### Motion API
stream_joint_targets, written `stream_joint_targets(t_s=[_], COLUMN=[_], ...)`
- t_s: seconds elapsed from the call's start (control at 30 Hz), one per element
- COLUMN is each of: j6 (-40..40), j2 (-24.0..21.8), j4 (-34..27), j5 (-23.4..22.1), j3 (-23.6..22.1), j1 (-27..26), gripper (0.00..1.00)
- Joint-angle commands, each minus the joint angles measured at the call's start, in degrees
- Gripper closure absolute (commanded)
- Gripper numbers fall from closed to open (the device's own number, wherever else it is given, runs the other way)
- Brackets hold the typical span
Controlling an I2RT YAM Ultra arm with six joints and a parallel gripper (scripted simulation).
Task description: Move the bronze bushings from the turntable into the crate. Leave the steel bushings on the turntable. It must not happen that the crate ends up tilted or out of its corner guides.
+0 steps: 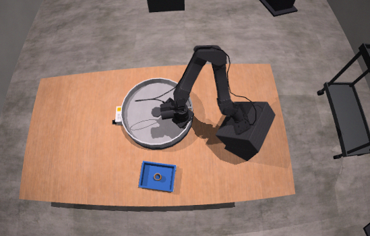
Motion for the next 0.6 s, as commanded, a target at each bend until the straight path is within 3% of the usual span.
stream_joint_targets(t_s=[0.0, 0.07, 0.13, 0.23, 0.57], j6=[-2.49, -2.89, -2.97, -2.99, -2.88], j2=[1.76, 2.17, -0.19, 1.82, 0.93], j4=[5.02, 5.84, 5.73, 5.98, 6.23], j5=[-1.49, -1.68, -1.73, -1.8, -1.35], j3=[-1.71, -1.14, 0.51, 0.48, 0.19], j1=[-1.62, -1.95, -1.05, -1.0, -1.1], gripper=[0.85, 0.85, 0.85, 0.85, 0.85])
